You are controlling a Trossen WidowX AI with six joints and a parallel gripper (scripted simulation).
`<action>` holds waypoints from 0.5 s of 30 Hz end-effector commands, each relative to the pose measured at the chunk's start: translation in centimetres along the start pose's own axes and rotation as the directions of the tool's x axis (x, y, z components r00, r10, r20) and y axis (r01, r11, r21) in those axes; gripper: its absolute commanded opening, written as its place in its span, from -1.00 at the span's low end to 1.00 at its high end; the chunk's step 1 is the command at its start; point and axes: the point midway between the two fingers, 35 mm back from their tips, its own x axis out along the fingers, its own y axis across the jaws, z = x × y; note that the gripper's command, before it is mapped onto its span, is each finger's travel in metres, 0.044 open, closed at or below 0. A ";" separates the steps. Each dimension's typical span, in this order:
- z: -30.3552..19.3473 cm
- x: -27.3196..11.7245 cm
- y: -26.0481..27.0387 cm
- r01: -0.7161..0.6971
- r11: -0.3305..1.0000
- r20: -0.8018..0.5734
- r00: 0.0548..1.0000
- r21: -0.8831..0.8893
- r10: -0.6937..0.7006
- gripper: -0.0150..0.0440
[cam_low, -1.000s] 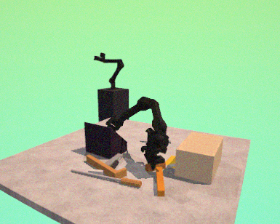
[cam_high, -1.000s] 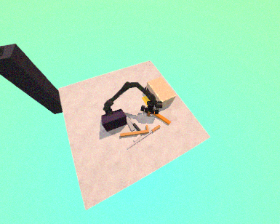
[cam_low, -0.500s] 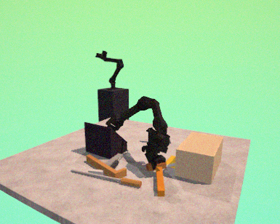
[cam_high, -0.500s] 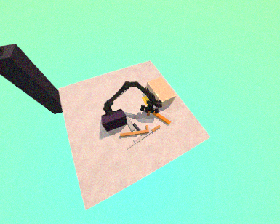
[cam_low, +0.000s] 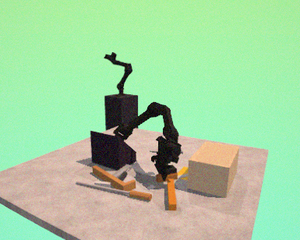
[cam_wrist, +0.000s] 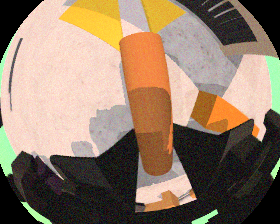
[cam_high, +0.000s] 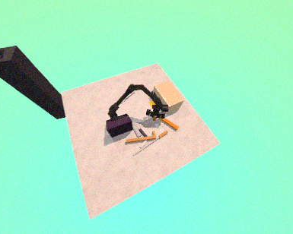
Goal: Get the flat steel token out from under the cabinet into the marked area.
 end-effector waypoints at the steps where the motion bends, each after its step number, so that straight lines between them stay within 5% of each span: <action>1: -0.4 0.1 0.2 -0.005 1.000 0.008 1.000 0.003 0.005 -0.49; 15: -3.8 0.1 0.0 -0.004 1.000 0.006 1.000 0.003 0.004 -0.49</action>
